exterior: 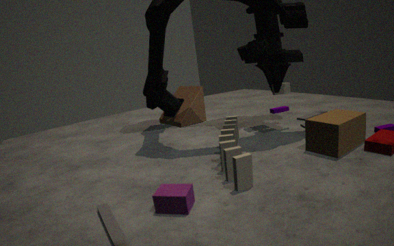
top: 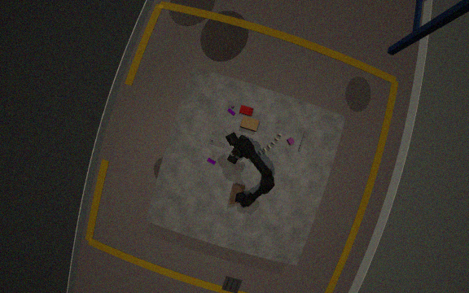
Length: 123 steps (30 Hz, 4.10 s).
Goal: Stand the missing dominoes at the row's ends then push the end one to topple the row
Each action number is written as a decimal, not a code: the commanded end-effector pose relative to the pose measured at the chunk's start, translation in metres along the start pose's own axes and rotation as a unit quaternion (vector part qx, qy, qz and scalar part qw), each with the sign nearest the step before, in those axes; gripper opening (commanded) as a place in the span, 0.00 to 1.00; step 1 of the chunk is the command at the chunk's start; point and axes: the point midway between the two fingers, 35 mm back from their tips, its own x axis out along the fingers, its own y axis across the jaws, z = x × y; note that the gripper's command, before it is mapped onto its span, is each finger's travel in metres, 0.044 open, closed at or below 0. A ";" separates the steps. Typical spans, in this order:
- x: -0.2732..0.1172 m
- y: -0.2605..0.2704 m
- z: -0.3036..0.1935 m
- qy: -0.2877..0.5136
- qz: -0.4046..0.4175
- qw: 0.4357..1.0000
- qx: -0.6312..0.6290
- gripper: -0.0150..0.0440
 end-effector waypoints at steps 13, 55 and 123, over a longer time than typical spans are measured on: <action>-0.070 -0.016 -0.003 0.022 0.011 0.988 -0.155 0.30; -0.071 -0.082 -0.041 0.004 0.004 0.239 -0.971 0.30; -0.015 -0.086 -0.094 0.025 0.409 0.219 -0.885 0.30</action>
